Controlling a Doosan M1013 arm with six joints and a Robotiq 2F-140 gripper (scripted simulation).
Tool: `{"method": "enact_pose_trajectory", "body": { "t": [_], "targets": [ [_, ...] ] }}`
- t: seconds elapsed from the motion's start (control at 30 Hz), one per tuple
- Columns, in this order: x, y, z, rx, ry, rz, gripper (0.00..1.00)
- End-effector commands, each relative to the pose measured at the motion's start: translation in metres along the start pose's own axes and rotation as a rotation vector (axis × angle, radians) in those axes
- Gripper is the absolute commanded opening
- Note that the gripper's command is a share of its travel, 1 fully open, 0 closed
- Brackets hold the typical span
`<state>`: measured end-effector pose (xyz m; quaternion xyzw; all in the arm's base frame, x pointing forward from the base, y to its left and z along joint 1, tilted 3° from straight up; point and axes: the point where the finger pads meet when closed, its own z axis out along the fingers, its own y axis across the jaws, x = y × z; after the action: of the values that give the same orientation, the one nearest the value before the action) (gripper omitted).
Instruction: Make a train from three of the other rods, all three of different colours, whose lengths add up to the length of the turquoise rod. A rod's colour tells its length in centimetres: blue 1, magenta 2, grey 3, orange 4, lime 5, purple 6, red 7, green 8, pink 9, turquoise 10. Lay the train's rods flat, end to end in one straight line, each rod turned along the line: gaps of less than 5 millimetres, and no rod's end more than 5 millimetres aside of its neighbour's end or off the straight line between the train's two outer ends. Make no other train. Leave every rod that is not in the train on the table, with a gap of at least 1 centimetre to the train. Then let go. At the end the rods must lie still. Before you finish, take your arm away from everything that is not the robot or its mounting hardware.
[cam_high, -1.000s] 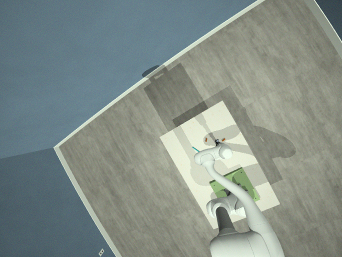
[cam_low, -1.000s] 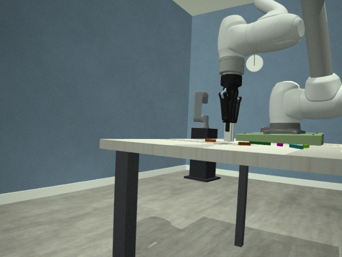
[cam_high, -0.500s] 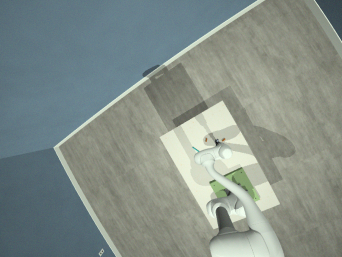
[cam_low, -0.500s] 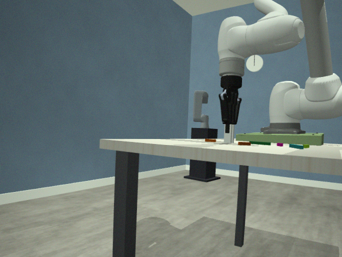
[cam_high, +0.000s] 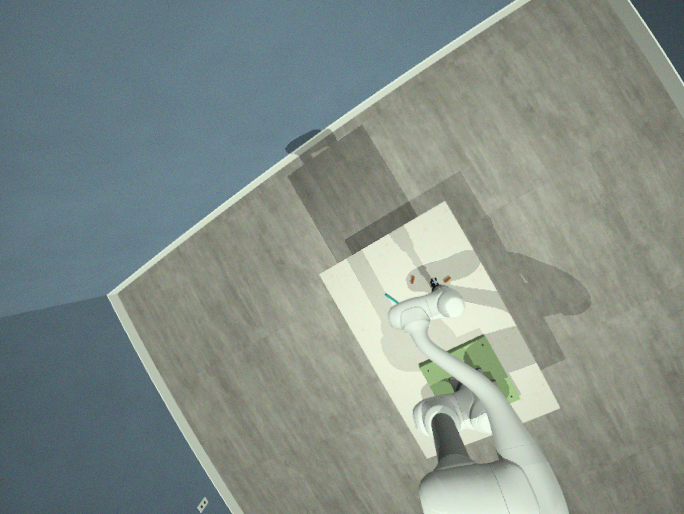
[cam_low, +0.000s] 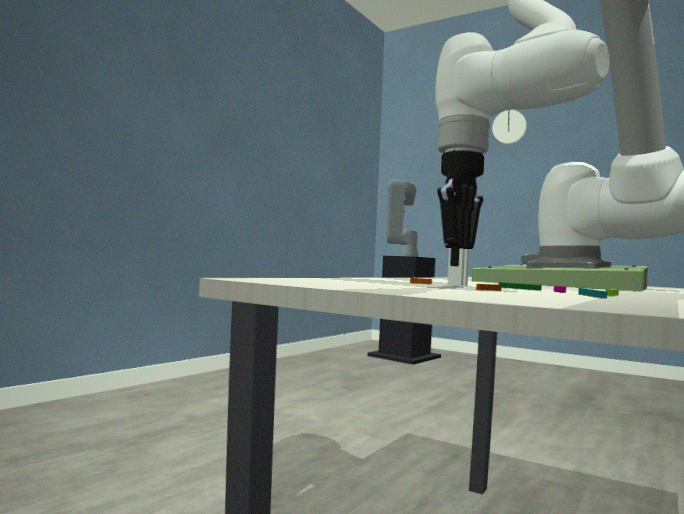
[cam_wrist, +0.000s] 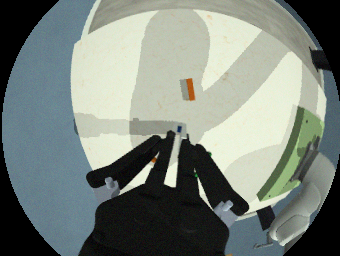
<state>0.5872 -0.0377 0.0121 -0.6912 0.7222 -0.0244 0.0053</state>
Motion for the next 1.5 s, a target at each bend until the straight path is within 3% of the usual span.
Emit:
{"method": "enact_pose_trajectory", "body": {
  "t": [0.0, 0.47, 0.97, 1.47],
  "targets": [
    [0.0, 0.0, -0.0001, 0.0, 0.0, 0.0, 0.03],
    [0.0, 0.0, -0.0001, 0.0, 0.0, 0.0, 0.03],
    [0.0, 0.0, -0.0001, 0.0, 0.0, 0.0, 0.15],
    [0.0, 0.0, -0.003, 0.0, 0.0, 0.0, 0.15]
  ]
}}
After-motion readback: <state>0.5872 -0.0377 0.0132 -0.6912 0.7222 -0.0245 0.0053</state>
